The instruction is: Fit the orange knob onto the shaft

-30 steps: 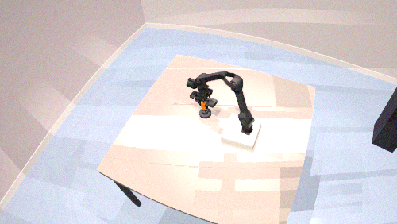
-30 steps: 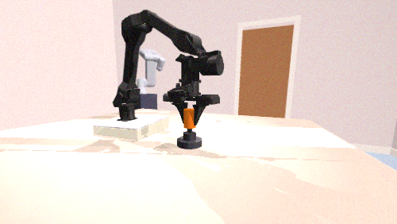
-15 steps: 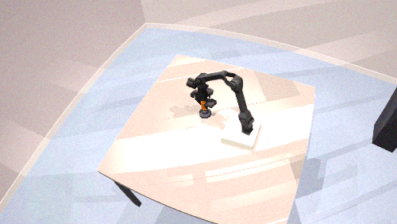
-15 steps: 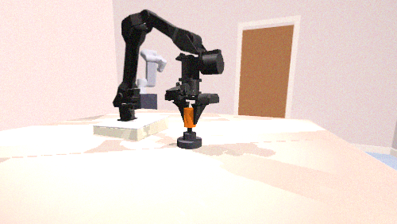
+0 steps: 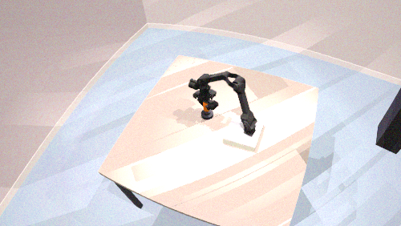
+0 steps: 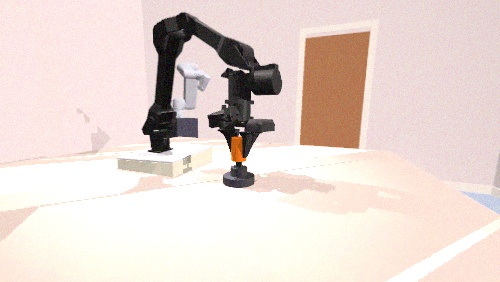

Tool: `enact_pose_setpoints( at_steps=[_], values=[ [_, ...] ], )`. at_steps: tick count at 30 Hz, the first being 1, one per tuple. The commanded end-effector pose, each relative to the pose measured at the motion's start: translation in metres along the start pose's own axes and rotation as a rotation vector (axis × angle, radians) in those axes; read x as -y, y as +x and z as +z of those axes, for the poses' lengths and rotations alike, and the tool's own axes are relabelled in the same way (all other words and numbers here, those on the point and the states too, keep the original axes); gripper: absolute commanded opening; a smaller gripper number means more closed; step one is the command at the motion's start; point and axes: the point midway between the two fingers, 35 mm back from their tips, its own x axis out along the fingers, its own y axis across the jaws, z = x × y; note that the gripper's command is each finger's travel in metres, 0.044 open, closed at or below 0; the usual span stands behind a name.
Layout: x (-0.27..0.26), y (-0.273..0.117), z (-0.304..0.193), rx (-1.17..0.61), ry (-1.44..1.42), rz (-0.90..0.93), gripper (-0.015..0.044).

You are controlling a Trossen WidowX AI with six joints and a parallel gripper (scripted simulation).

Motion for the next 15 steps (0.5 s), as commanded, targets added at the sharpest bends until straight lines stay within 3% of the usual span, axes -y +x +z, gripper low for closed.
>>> enact_pose_setpoints(
  at_steps=[1,15],
  values=[
    [-0.0006,0.0001,0.0005,0.001,0.008,0.003,0.0000],
    [-0.0013,0.0011,0.0002,0.001,0.008,0.003,0.0000]
  ],
)
